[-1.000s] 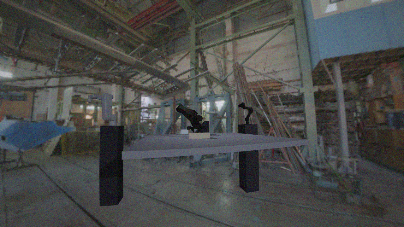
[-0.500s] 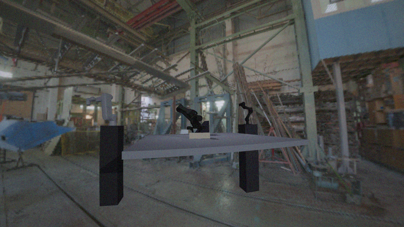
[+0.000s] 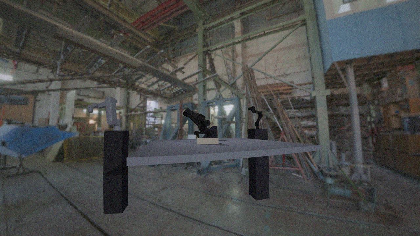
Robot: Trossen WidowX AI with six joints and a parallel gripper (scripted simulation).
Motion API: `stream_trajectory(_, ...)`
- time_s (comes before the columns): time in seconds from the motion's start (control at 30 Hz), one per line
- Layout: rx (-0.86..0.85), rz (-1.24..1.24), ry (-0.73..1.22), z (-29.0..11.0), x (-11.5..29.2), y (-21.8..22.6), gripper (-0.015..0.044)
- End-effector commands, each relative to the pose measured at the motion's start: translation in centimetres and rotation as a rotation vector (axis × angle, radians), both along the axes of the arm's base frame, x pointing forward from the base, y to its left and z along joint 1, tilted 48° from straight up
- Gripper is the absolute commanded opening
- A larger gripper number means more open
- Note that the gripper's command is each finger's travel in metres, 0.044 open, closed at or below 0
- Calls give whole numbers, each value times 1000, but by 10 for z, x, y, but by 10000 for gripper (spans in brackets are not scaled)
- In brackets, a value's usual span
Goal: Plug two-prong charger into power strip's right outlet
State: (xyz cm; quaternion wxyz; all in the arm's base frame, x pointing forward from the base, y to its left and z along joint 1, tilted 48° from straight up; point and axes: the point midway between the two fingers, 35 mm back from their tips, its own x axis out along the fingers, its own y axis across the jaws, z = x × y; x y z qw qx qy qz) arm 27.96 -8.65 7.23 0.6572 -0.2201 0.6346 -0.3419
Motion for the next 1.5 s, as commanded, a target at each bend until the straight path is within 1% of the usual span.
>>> stream_trajectory(0.0, -3, -1, -1, -1, -3, 0, 440)
stream_trajectory(1.2, -8, 1, -25, -3, -12, 1, 440)
stream_trajectory(1.47, -8, 1, -24, -4, -19, 2, 440)
